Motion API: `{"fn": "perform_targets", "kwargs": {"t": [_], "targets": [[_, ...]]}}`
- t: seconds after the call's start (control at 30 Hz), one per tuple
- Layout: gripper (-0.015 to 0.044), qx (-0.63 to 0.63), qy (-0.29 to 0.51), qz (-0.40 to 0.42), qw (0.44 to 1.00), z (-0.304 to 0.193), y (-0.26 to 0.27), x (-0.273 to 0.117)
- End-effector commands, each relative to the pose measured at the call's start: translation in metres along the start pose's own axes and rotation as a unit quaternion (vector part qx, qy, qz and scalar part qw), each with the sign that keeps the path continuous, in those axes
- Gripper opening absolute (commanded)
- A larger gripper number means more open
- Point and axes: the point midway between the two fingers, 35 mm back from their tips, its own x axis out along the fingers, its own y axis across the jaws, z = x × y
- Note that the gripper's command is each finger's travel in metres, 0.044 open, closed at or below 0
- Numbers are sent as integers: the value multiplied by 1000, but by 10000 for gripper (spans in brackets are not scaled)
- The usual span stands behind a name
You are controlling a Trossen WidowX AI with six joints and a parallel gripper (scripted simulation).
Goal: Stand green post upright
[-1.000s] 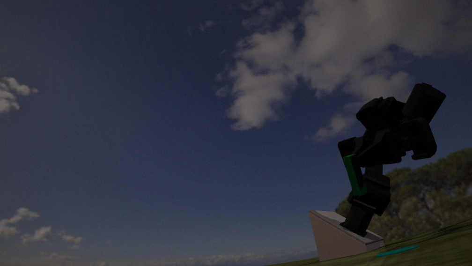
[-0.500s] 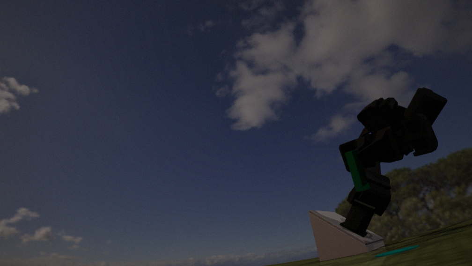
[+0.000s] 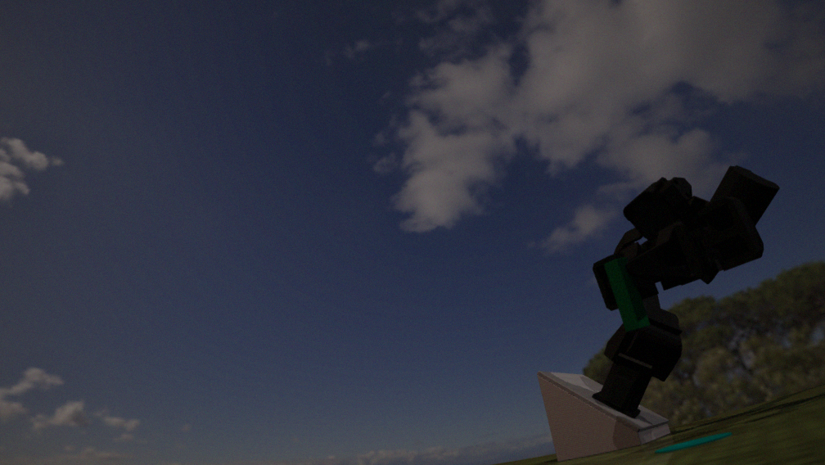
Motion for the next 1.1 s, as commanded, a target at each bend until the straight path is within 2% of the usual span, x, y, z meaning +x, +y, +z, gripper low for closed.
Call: {"fn": "perform_targets", "kwargs": {"t": [0.0,1.07], "targets": [[23,13,-10,5,1000,0,-1,-1],[23,82,-55,38,994,4,-1,-8]]}}
